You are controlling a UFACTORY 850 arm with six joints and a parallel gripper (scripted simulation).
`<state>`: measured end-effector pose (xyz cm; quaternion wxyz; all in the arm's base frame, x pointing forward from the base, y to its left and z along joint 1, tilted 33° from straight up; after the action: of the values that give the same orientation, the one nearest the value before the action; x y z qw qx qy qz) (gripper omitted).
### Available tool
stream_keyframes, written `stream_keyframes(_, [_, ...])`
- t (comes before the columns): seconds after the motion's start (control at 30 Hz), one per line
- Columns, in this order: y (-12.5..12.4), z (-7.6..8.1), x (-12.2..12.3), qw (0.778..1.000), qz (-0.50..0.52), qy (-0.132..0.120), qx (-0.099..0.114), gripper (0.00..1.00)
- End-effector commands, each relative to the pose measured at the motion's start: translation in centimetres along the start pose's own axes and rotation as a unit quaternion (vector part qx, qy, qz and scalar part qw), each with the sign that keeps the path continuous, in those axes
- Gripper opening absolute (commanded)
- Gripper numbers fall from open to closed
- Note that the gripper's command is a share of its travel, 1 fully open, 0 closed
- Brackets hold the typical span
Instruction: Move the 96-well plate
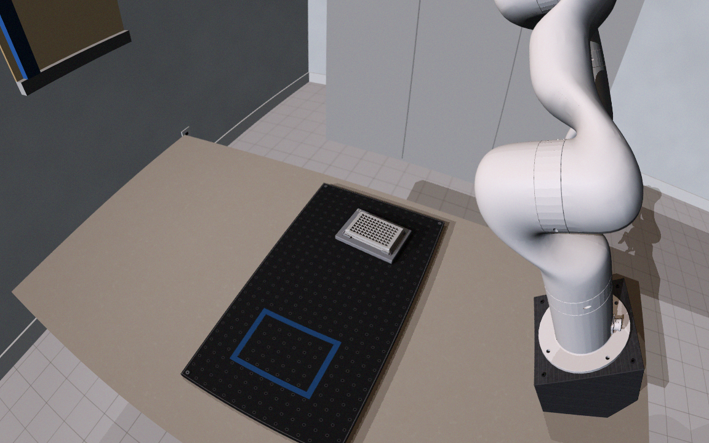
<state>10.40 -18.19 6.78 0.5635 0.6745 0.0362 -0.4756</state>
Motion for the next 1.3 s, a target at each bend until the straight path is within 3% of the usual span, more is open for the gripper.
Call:
stream_keyframes(0.0, [0.0, 0.0, 0.0, 1.000, 0.000, 0.000, 0.000, 1.00])
stream_keyframes(0.53, [0.0, 0.0, 0.0, 1.000, 0.000, 0.000, 0.000, 1.00])
stream_keyframes(0.77, [1.4, -0.1, 1.9, 0.993, 0.109, -0.017, -0.039, 1.00])
stream_keyframes(1.03, [2.9, -0.3, 3.4, 0.969, 0.231, -0.027, -0.085, 1.00])
stream_keyframes(1.1, [2.9, -0.3, 3.4, 0.969, 0.231, -0.027, -0.085, 1.00])
stream_keyframes(1.27, [3.8, -0.5, 4.2, 0.945, 0.305, -0.028, -0.114, 1.00])
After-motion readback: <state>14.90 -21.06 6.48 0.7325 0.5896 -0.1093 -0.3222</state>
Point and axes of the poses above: the point where the finger pads meet when closed, its own z axis back along the fingers, its own y axis across the jaws, x = y × z, the point moved 5 cm from there along z, back along the fingers, and after that the axes turned 9 degrees about -z, right-handed, at the moved point
